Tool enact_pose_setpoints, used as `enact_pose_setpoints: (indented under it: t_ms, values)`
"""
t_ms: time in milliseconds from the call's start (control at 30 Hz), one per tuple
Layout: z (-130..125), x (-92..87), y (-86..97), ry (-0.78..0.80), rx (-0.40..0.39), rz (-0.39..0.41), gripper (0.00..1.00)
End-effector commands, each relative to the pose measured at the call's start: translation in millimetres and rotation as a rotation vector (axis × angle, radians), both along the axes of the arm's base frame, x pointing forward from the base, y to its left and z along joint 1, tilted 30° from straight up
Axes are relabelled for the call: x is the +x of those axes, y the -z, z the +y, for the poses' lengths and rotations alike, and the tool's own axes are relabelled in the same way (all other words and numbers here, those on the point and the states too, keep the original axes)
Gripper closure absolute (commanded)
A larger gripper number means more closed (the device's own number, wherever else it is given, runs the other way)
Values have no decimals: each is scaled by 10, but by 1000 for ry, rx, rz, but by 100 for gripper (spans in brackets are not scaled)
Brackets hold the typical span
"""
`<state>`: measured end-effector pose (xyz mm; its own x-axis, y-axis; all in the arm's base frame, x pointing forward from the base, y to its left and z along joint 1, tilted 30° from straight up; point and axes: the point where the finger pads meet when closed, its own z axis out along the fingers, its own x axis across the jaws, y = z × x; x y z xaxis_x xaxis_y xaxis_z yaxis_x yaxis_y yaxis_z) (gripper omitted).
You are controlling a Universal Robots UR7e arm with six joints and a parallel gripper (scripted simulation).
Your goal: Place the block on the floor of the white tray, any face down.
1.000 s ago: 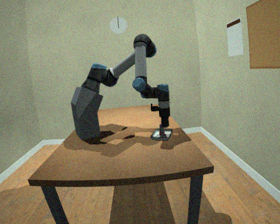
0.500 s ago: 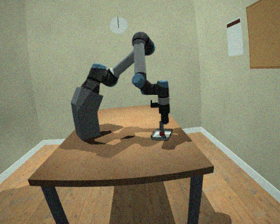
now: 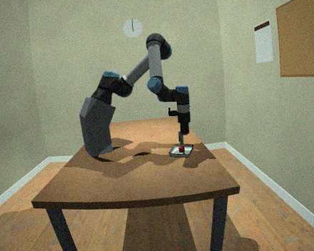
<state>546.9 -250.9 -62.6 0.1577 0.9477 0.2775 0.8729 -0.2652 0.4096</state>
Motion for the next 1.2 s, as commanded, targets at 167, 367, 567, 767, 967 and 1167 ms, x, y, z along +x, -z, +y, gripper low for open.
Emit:
enact_pose_setpoints:
  t_ms: [167, 367, 567, 767, 967, 1167]
  values:
    - [-10, -11, -31, 0, -1, -1, 11]
    - [-8, -15, -30, 0, -1, -1, 11]
    - [100, -164, 26, 0, -1, -1, 11]
    - [284, -418, 117, 0, -1, -1, 11]
    - [632, -936, 336, 0, -1, -1, 11]
    - [883, -1296, 478, 0, -1, -1, 11]
